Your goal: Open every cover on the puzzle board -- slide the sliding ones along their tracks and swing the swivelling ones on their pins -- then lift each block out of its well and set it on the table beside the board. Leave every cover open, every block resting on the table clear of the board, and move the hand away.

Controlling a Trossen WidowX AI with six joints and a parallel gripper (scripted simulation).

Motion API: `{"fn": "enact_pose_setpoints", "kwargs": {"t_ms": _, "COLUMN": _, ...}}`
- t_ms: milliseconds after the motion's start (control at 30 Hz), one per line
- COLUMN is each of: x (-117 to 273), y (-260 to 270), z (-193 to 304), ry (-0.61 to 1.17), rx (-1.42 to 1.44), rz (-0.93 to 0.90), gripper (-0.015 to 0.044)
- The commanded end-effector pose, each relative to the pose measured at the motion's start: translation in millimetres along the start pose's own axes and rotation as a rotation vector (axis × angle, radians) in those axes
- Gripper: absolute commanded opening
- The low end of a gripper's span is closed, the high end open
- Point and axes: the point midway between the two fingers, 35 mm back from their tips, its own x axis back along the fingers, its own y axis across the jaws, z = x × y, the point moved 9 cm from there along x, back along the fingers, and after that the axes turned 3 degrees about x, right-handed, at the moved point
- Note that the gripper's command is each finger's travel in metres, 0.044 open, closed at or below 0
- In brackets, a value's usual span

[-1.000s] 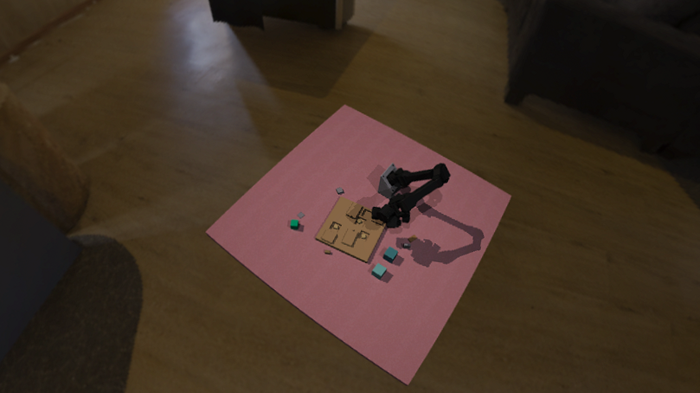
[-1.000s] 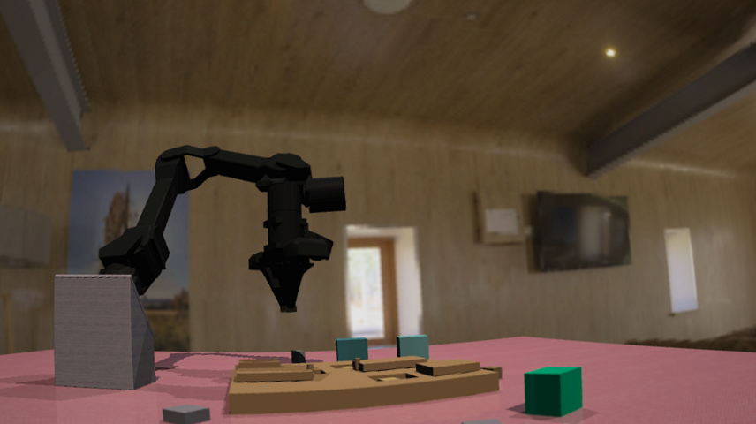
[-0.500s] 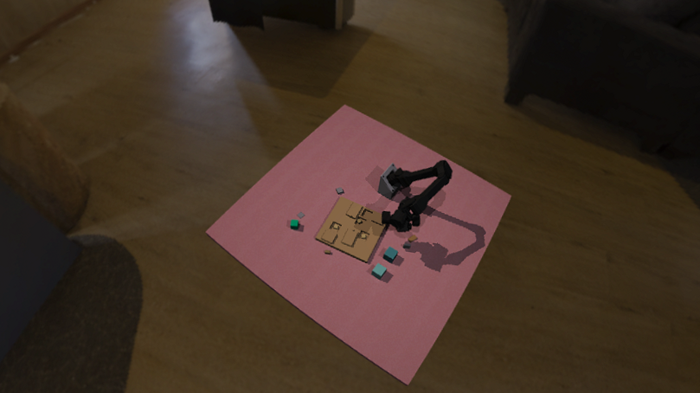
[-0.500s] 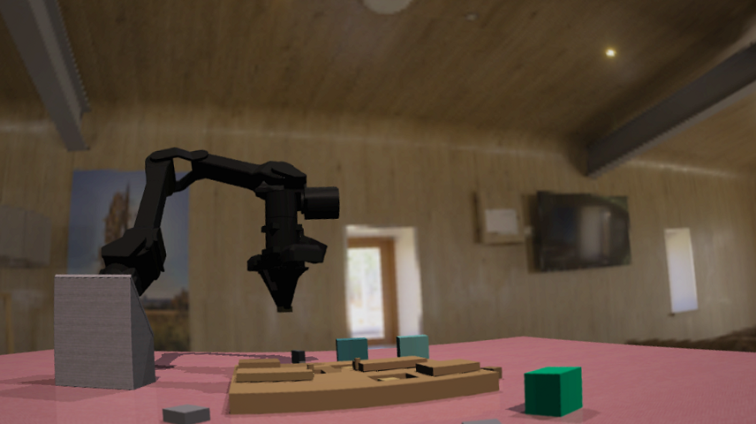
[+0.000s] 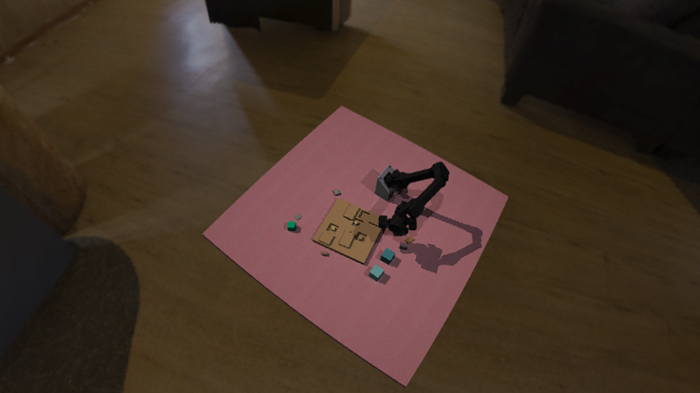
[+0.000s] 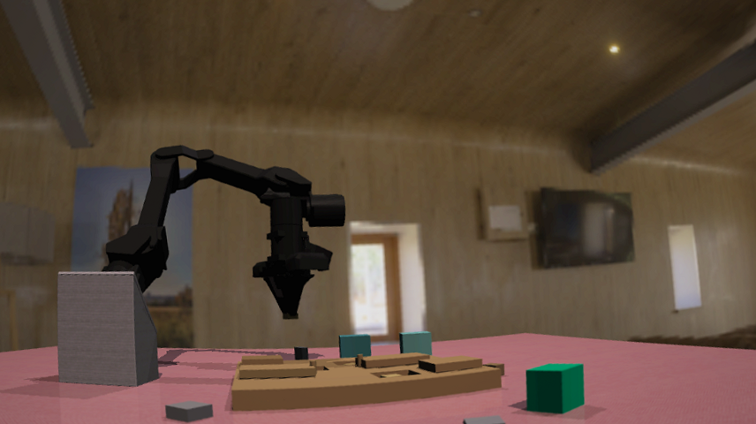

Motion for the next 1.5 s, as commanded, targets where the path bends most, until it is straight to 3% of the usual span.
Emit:
{"fn": "enact_pose_setpoints", "kwargs": {"t_ms": 0, "x": -7, "y": -1, "z": 1, "ry": 0.008, "rx": -0.006, "rz": 0.0, "gripper": 0.008}}
{"fn": "enact_pose_setpoints", "kwargs": {"t_ms": 1467, "x": -79, "y": 2, "z": 3, "ry": 0.003, "rx": -0.007, "rz": -0.006, "gripper": 0.008}}
